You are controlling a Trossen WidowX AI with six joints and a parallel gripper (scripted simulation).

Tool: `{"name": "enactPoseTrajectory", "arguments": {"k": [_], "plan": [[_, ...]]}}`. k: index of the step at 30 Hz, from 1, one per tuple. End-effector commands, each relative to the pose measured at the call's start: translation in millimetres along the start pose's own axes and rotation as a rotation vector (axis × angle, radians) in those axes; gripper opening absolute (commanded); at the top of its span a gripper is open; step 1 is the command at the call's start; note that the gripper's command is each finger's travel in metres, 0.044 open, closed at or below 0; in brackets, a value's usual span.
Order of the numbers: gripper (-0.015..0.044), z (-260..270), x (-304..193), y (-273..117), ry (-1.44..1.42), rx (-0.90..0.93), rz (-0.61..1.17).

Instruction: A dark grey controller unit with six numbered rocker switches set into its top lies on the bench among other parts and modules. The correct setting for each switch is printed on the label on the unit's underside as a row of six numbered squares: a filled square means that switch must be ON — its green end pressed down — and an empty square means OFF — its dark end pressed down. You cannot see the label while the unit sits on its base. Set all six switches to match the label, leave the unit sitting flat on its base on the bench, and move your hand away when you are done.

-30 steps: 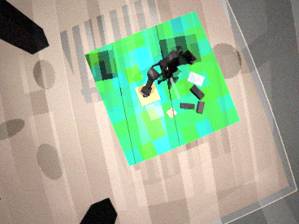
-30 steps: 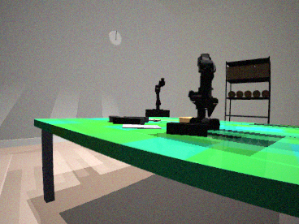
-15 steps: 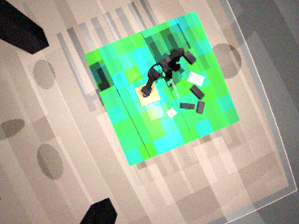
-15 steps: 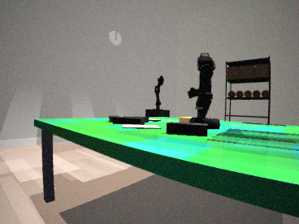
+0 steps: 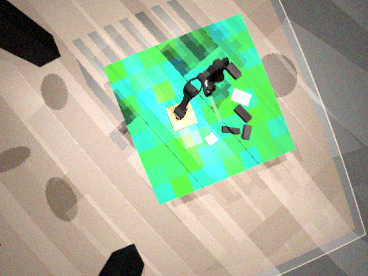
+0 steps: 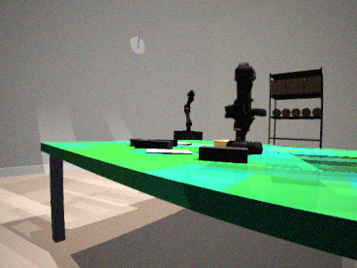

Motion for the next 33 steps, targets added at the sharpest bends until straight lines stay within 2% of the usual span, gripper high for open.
{"name": "enactPoseTrajectory", "arguments": {"k": [1, 33], "plan": [[0.0, 4.0, 12.4, 0.7, -0.82, 0.015, 0.08], [0.0, 7.1, 31.6, -12.9, -2.345, 0.187, 0.112]]}}
Point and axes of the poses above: the point midway between the two fingers, 35 mm back from their tips, its own y axis out along the fingers, its own z axis across the jaws, x = y × z, the point moved 7 cm from there along -y, back along the fingers, and after that the axes turned 11 degrees about -y, right-handed, at the moved point
